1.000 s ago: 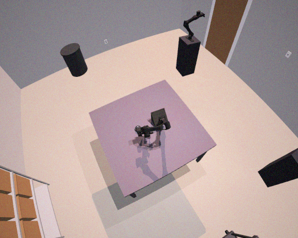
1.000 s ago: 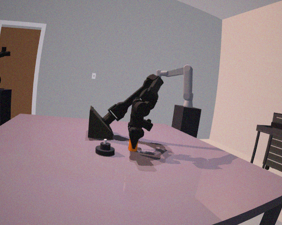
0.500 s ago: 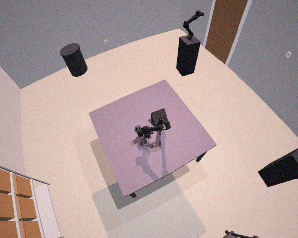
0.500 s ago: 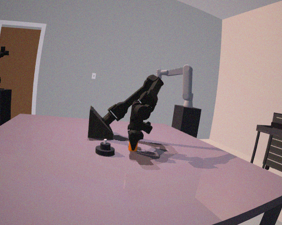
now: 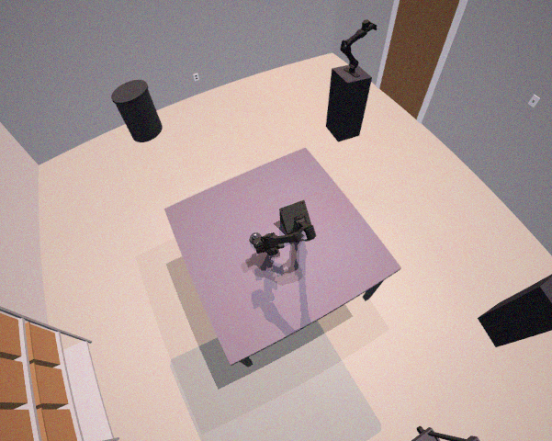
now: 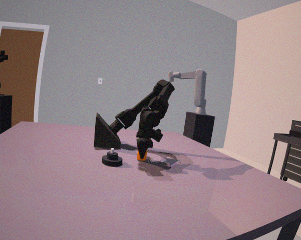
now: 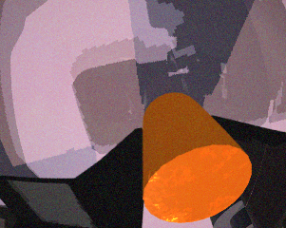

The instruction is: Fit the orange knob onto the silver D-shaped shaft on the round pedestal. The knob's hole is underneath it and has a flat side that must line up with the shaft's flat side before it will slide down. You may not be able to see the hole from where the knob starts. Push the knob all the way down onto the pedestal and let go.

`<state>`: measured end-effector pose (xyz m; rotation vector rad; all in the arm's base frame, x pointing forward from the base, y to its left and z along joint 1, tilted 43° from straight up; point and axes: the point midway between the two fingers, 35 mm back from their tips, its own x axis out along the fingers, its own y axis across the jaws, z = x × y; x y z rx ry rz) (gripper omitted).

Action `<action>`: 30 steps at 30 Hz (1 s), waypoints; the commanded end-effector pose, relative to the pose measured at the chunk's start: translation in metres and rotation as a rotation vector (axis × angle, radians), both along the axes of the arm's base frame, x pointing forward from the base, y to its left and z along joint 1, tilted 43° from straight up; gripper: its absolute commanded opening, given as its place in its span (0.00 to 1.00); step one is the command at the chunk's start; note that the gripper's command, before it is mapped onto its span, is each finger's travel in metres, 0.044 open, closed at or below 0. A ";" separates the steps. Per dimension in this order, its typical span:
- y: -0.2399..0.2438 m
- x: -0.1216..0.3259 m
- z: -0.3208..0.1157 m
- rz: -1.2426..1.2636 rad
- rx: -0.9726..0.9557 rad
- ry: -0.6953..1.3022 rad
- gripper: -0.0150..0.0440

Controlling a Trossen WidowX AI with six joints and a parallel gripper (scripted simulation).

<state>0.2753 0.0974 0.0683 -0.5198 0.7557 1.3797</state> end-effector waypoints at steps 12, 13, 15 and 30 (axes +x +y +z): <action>-0.033 0.009 0.031 -0.004 -0.011 -0.010 0.25; -0.035 0.009 0.033 -0.004 -0.012 -0.009 0.25; -0.040 0.009 0.038 -0.004 -0.012 -0.009 0.25; -0.073 0.011 0.072 -0.005 -0.010 -0.007 0.25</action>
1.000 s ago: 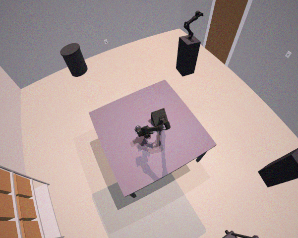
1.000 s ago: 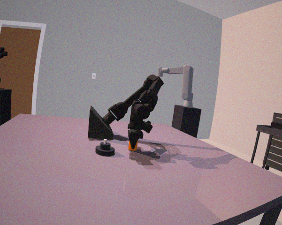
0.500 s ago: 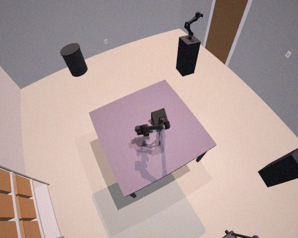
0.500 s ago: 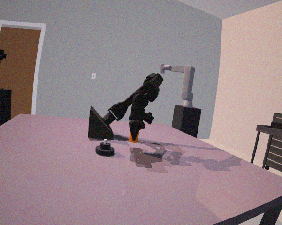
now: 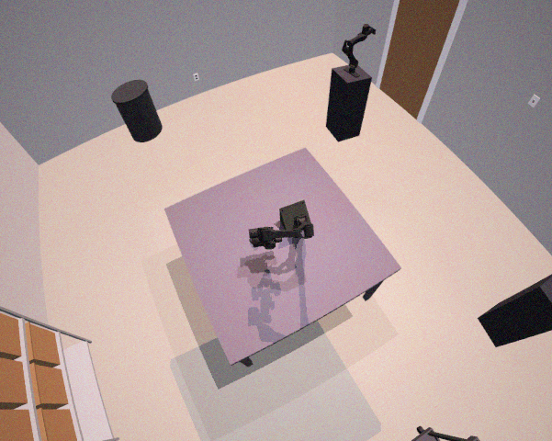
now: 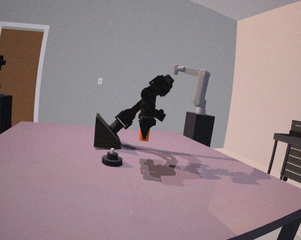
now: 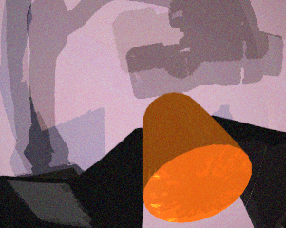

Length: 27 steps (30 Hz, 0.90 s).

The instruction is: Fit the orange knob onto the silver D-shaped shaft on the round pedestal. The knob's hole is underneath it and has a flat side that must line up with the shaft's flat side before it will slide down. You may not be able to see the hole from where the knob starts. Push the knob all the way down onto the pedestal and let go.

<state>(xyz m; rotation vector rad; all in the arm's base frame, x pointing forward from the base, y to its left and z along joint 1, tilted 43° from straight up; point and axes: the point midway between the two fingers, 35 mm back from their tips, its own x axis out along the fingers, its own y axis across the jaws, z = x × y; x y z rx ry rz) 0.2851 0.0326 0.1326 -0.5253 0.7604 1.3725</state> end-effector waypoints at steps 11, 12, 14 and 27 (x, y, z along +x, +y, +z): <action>-0.030 -0.001 0.032 0.002 0.005 -0.006 0.25; -0.030 -0.001 0.032 0.002 0.006 -0.006 0.25; -0.031 0.000 0.031 0.002 0.005 -0.006 0.25; -0.049 0.018 -0.002 0.001 0.003 -0.007 0.25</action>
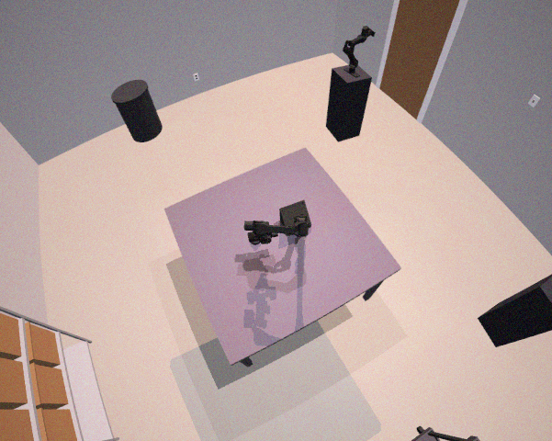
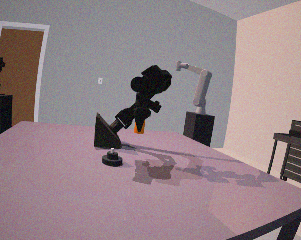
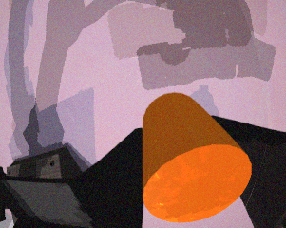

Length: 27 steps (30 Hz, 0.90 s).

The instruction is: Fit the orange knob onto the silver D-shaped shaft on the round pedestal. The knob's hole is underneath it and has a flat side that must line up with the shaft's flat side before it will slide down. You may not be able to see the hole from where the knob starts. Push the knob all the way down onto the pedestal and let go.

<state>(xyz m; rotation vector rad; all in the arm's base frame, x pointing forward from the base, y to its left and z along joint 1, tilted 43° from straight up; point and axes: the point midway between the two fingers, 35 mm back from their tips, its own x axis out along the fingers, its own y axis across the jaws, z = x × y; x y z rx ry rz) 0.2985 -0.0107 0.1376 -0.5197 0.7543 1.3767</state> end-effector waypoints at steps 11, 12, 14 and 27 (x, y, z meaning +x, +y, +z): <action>-0.020 0.015 -0.035 -0.001 -0.010 -0.009 0.25; -0.021 0.015 -0.037 -0.001 -0.011 -0.009 0.25; -0.024 0.017 -0.042 -0.001 -0.013 -0.009 0.25; -0.040 0.026 -0.079 -0.004 -0.009 -0.006 0.25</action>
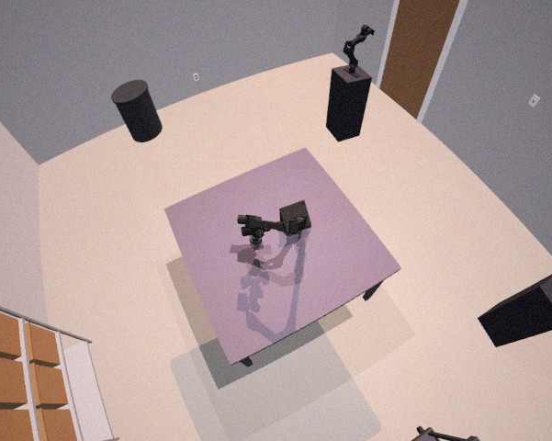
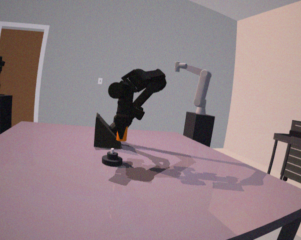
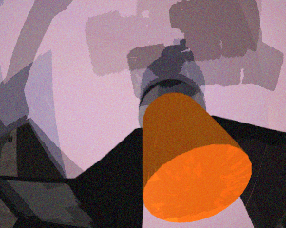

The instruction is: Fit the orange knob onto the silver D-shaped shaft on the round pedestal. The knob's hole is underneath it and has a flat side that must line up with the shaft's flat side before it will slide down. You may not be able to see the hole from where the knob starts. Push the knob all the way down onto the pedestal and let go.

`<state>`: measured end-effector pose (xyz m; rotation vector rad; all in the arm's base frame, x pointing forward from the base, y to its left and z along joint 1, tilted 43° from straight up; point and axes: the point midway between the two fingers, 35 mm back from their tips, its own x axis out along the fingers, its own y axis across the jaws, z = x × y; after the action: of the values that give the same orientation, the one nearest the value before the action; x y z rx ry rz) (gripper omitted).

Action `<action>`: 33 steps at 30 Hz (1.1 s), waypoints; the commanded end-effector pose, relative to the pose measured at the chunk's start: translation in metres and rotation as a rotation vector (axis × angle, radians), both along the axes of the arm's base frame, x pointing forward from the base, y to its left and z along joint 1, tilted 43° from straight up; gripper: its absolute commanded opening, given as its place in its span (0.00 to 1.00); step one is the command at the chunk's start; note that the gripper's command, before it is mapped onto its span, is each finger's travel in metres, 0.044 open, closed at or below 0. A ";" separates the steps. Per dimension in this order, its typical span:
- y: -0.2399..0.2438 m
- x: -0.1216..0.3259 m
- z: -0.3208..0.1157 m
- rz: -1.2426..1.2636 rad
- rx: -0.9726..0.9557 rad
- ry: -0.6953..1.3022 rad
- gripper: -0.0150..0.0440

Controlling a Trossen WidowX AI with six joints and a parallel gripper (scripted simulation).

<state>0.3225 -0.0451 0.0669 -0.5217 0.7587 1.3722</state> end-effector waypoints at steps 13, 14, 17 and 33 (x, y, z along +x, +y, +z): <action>-0.015 0.005 -0.029 -0.033 0.000 0.023 0.25; -0.015 0.005 -0.029 -0.051 0.000 0.039 0.25; -0.015 0.006 -0.029 -0.114 0.003 0.097 0.25; -0.017 0.007 -0.031 -0.447 0.016 0.397 0.25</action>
<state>0.3292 -0.0613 0.0353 -0.1106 1.0662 1.1156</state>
